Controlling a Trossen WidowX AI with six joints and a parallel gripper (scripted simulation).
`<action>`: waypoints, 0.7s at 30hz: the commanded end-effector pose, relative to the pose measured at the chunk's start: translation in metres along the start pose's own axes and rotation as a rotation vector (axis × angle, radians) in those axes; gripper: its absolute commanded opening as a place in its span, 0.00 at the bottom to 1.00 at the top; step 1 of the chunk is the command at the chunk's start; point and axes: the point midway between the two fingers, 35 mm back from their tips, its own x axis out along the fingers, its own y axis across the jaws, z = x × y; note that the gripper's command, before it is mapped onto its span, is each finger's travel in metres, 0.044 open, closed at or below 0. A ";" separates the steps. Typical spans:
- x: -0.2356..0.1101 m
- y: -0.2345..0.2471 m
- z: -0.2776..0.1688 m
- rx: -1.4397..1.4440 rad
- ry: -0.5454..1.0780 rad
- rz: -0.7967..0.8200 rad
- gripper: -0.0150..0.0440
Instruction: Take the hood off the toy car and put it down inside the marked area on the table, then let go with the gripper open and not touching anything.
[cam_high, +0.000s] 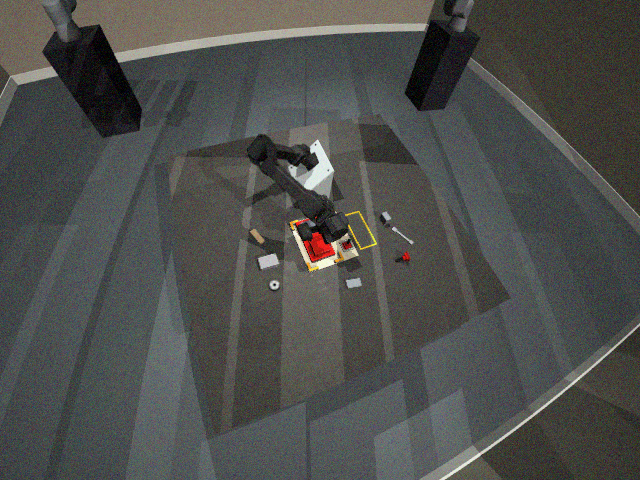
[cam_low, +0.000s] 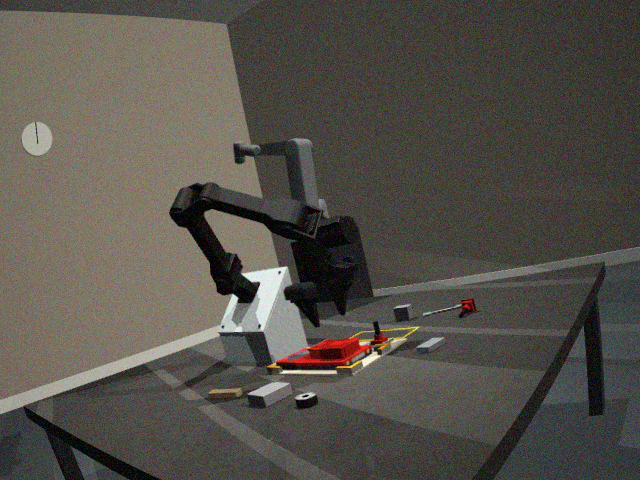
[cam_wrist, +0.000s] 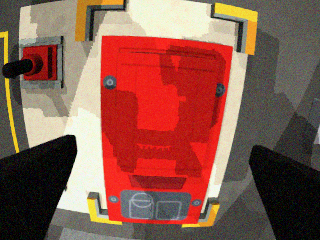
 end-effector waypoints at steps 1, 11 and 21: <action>0.005 0.000 -0.001 -0.002 0.007 0.006 1.00; 0.013 0.000 -0.002 -0.002 0.007 0.006 1.00; 0.021 0.000 -0.002 -0.002 0.007 0.006 1.00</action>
